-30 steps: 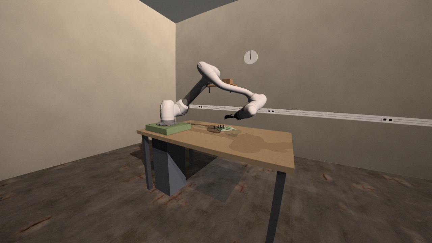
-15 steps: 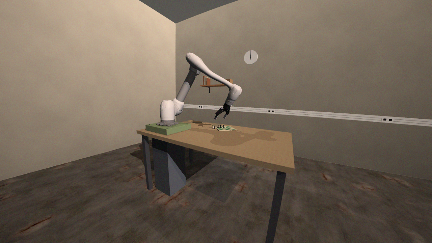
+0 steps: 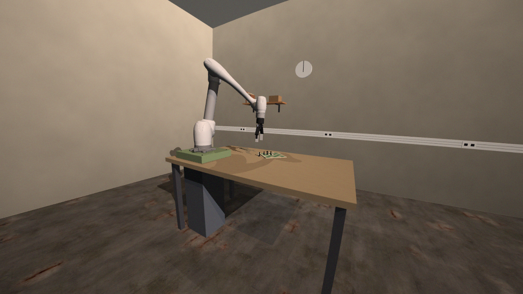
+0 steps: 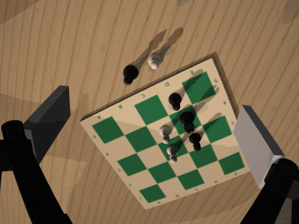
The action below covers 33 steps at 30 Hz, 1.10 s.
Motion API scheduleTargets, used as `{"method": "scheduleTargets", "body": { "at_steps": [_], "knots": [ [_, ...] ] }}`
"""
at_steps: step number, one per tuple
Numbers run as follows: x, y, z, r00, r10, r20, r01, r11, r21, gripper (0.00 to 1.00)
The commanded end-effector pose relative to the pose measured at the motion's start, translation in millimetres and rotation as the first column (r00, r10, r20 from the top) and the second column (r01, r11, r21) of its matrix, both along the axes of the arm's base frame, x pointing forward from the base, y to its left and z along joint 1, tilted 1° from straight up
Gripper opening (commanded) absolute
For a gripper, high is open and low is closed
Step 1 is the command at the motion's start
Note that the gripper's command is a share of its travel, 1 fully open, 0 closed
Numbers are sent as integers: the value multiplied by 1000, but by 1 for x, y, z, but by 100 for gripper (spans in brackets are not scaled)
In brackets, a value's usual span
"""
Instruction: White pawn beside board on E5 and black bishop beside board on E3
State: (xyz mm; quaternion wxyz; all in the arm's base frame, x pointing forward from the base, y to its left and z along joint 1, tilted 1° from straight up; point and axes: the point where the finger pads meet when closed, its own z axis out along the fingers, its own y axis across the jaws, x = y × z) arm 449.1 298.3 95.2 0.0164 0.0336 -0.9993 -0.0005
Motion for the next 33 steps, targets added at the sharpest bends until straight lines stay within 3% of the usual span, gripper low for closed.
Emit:
{"method": "scheduleTargets", "body": {
  "at_steps": [1, 15, 20, 22, 24, 27, 33],
  "knots": [
    [-5, -1, 0, 999, 31, 40, -31, 999, -7, 100],
    [-5, -1, 0, 999, 36, 40, -36, 999, -7, 100],
    [-5, -1, -2, 994, 98, 39, -98, 995, -8, 100],
    [-5, -1, -4, 981, 193, 38, -192, 981, -8, 100],
    [-5, -1, -7, 944, 327, 37, -327, 945, -9, 100],
    [-5, -1, -12, 838, 545, 35, -545, 838, -11, 100],
    [-5, 0, -24, 555, 831, 30, -831, 556, -25, 100]
  ]
}}
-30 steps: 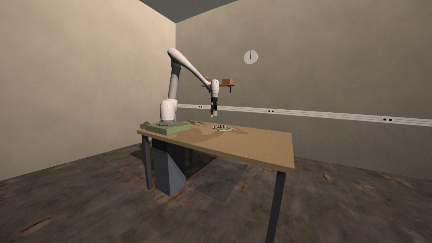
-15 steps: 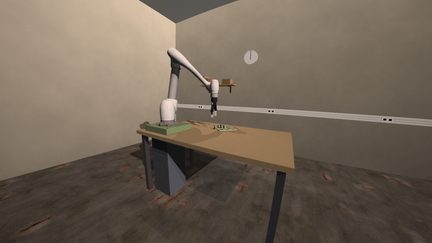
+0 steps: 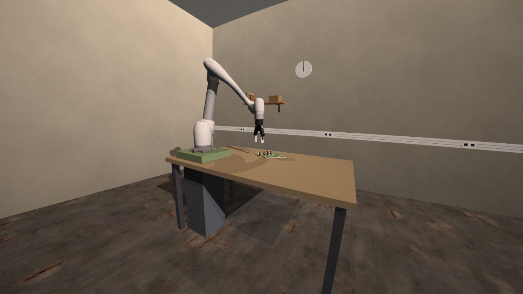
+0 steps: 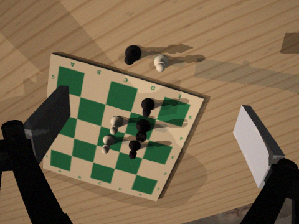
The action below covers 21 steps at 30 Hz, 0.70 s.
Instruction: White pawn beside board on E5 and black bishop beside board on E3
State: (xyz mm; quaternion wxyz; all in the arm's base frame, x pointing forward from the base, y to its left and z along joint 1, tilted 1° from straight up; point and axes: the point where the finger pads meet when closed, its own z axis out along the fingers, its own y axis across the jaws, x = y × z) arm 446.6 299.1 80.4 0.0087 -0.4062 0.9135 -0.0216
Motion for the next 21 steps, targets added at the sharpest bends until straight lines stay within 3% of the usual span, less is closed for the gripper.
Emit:
{"method": "scheduleTargets", "body": {
  "at_steps": [1, 4, 5, 10, 12, 13, 21],
  "knots": [
    [-3, -1, -11, 961, 275, -18, -275, 961, 10, 100],
    [-3, -1, -13, 941, 339, -19, -339, 941, 8, 100],
    [-3, -1, -14, 873, 487, -24, -487, 873, 8, 100],
    [-3, -1, -17, 678, 734, -34, -734, 679, 23, 100],
    [-3, -1, -17, 673, 739, -34, -739, 673, 23, 100],
    [-3, -1, -17, 673, 739, -34, -739, 673, 23, 20],
    [-3, -1, -17, 673, 739, -34, -739, 673, 23, 20]
  ]
}}
